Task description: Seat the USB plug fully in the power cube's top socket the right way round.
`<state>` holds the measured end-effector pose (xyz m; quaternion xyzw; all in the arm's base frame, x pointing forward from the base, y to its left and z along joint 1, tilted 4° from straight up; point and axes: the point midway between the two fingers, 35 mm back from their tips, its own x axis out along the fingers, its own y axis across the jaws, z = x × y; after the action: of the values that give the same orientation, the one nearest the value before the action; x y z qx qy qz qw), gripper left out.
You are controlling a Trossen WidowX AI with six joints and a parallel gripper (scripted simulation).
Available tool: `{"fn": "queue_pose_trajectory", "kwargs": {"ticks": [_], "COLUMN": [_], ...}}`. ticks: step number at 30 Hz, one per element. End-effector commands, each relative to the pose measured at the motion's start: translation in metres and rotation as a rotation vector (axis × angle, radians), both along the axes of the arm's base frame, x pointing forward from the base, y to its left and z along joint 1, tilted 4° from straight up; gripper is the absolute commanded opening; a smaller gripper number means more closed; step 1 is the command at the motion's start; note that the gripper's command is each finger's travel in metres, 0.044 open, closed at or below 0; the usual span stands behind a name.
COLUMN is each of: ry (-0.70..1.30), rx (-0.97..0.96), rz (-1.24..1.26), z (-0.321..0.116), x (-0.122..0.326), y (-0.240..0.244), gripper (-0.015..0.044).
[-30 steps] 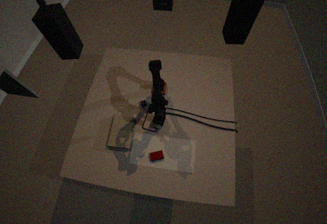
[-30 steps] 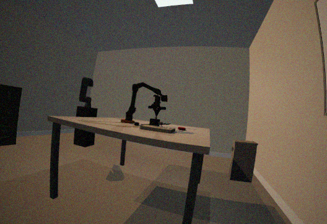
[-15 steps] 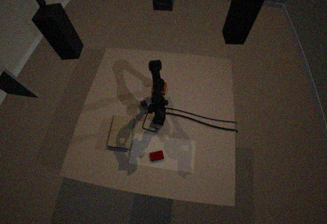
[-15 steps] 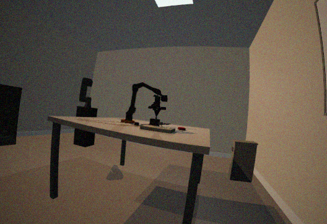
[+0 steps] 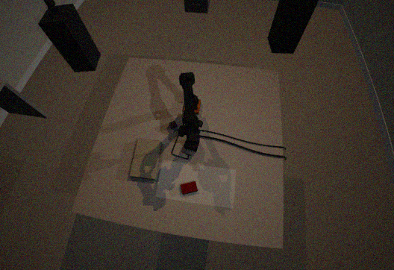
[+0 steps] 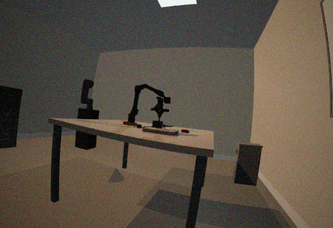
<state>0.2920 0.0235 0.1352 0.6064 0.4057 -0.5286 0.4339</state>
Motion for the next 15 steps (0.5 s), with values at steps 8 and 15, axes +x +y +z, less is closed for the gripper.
{"fn": "queue_pose_trajectory", "kwargs": {"ticks": [8, 15], "ry": [0.003, 0.003], "rx": [0.001, 0.001], "rz": [-0.002, -0.002], "z": [-0.0029, -0.0038], "x": [-0.0001, 0.0000], "y": [0.0000, -0.0001], "gripper": [0.0000, 0.0000]}}
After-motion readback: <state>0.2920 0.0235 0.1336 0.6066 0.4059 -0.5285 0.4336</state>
